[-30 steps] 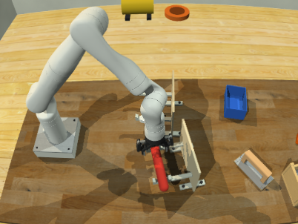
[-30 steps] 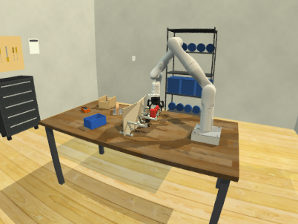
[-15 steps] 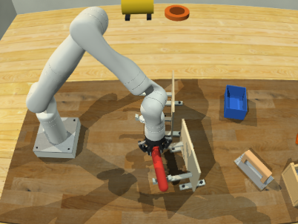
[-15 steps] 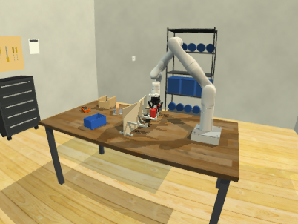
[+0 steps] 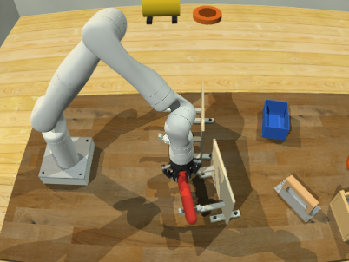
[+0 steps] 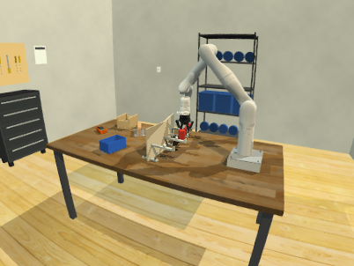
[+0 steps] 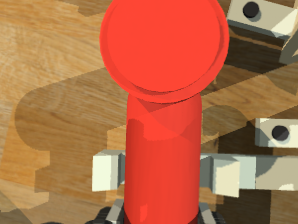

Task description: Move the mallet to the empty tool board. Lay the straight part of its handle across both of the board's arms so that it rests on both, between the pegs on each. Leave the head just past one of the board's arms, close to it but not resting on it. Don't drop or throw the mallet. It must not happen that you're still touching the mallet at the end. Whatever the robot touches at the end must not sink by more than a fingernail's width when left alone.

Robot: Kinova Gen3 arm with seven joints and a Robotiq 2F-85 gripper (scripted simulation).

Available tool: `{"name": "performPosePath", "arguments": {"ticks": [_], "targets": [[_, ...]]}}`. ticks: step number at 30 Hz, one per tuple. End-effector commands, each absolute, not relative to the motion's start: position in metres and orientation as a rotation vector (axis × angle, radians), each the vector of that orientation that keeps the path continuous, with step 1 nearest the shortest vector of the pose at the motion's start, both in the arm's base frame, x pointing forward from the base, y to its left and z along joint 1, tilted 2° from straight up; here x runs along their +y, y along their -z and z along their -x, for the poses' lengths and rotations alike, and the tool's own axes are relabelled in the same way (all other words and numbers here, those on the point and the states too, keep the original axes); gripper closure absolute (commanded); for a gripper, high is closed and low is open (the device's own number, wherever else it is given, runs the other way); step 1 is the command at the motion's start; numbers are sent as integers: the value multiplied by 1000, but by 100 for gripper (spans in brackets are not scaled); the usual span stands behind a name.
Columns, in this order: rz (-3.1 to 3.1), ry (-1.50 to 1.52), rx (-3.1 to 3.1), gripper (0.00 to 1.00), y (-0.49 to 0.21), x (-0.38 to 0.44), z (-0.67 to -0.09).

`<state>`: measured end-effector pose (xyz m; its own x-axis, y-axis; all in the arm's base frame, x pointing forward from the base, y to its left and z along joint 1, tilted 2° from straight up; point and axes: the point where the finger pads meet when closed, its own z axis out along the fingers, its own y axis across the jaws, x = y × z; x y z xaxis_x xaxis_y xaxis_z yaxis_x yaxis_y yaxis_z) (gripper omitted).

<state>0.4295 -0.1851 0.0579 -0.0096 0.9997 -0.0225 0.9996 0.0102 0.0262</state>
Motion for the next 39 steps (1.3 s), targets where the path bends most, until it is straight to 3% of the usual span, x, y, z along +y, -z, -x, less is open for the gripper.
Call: {"name": "performPosePath", "arguments": {"ticks": [1,13,28,39], "targets": [[-2187,-4,2208,90,-58,-185,-429],[-2186,-4,2208,90,-69,-185,-430],[-2185,-5,2209,90,-151,-184,-429],[-2186,-5,2209,90,-156,-181,-430]]}}
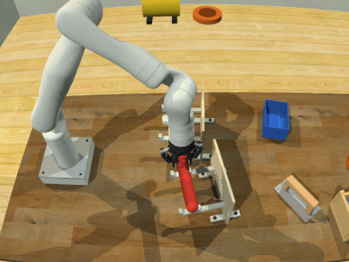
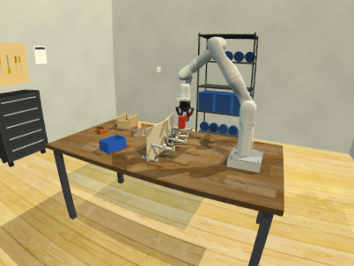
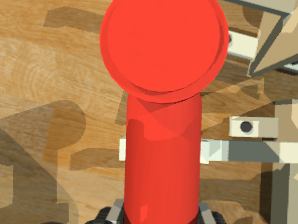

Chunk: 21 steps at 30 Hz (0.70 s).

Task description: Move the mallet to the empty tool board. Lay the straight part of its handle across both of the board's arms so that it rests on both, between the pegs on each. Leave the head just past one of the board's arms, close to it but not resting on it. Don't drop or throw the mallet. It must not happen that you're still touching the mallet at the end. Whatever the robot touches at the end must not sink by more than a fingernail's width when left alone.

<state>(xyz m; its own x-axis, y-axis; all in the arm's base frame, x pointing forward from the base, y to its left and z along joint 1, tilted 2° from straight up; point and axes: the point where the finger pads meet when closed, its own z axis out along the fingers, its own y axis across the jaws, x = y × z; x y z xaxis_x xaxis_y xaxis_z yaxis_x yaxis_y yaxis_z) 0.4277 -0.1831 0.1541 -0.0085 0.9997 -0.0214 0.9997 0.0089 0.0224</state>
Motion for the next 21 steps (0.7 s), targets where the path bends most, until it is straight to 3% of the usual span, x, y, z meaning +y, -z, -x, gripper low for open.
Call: {"name": "performPosePath", "arguments": {"ticks": [1,21], "targets": [[-2186,-5,2209,90,-156,-178,-430],[-2187,-5,2211,90,-163,-50,-457]]}}
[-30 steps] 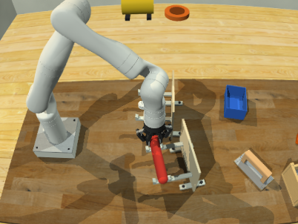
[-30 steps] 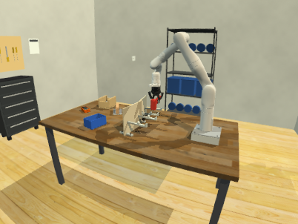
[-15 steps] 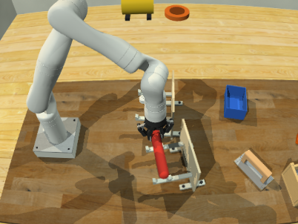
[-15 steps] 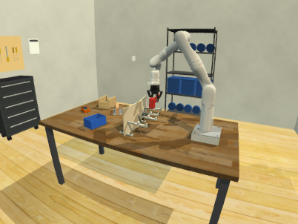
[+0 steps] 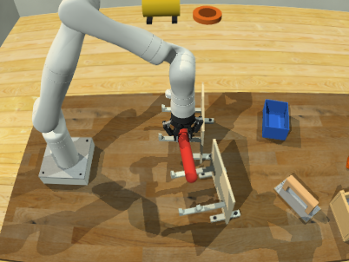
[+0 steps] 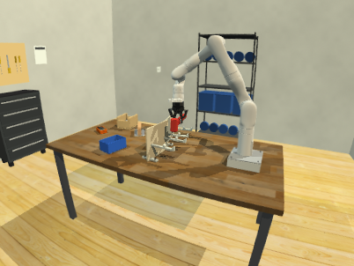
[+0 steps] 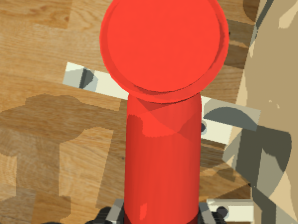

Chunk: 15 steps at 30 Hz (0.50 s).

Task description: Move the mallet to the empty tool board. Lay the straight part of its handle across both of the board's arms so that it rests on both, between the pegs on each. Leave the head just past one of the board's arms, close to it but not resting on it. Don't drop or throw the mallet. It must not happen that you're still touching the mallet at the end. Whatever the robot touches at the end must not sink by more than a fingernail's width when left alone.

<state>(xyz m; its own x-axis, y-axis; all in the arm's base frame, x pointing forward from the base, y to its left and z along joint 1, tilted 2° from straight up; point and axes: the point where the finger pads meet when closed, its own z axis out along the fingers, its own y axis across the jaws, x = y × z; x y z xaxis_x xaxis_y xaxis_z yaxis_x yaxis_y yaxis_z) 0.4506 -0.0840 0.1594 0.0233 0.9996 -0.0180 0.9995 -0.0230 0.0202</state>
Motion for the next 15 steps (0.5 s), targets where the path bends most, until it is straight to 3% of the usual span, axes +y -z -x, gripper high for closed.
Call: {"name": "performPosePath", "arguments": {"ticks": [1,15], "targets": [[-2187,-5,2211,90,-163,-43,-458],[-2187,-5,2210,90,-168,49,-453]]}}
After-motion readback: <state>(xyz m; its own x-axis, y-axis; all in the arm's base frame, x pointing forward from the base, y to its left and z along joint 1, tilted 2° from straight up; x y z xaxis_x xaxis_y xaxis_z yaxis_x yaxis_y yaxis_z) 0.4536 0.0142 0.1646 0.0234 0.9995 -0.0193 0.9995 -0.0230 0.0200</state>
